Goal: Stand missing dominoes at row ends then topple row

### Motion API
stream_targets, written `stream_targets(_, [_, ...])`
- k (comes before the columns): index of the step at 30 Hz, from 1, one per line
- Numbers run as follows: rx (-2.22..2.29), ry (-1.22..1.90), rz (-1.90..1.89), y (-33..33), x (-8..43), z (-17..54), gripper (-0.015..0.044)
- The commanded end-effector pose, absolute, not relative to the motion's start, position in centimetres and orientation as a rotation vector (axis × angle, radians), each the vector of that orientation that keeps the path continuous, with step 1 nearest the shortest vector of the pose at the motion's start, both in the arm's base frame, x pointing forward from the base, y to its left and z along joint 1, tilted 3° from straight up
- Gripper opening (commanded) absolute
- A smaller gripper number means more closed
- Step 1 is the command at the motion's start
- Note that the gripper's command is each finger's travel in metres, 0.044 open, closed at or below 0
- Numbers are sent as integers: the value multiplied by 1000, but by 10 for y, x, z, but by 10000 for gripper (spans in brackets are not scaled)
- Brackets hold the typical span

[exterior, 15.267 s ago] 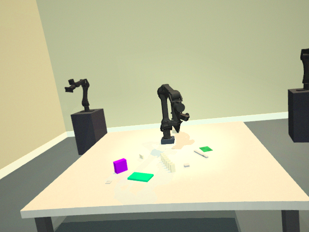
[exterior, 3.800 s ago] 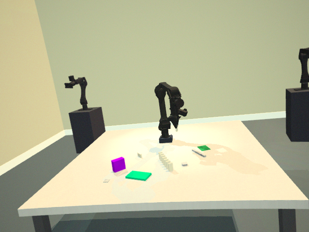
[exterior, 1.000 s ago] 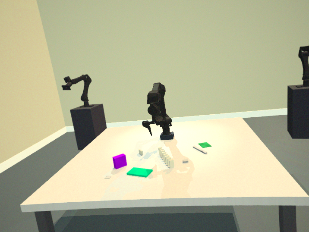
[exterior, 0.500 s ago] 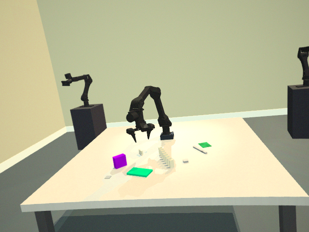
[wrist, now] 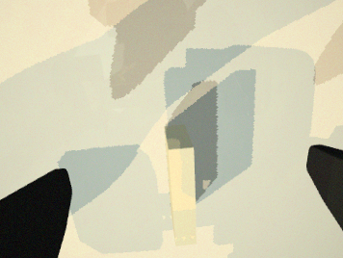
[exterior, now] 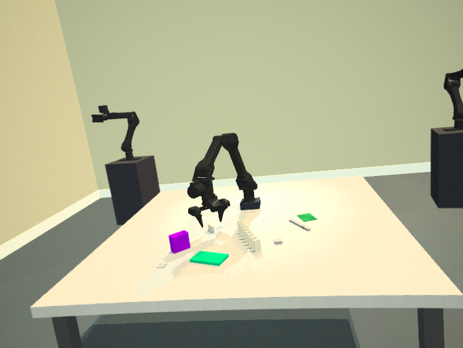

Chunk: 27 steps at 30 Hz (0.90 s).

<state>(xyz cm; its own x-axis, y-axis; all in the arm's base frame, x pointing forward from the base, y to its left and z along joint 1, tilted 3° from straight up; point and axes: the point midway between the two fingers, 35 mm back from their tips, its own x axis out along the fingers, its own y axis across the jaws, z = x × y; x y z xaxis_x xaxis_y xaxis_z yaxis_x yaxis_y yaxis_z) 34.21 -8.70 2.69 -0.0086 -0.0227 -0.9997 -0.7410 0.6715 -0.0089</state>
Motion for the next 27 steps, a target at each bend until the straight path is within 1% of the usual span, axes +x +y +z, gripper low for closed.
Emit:
stream_targets(1, [-666, 1497, 649, -86, 338, 14, 440])
stream_targets(19, [-666, 1497, 649, -86, 338, -1, 440])
stream_targets(27, [-666, 1497, 649, -86, 338, -1, 230])
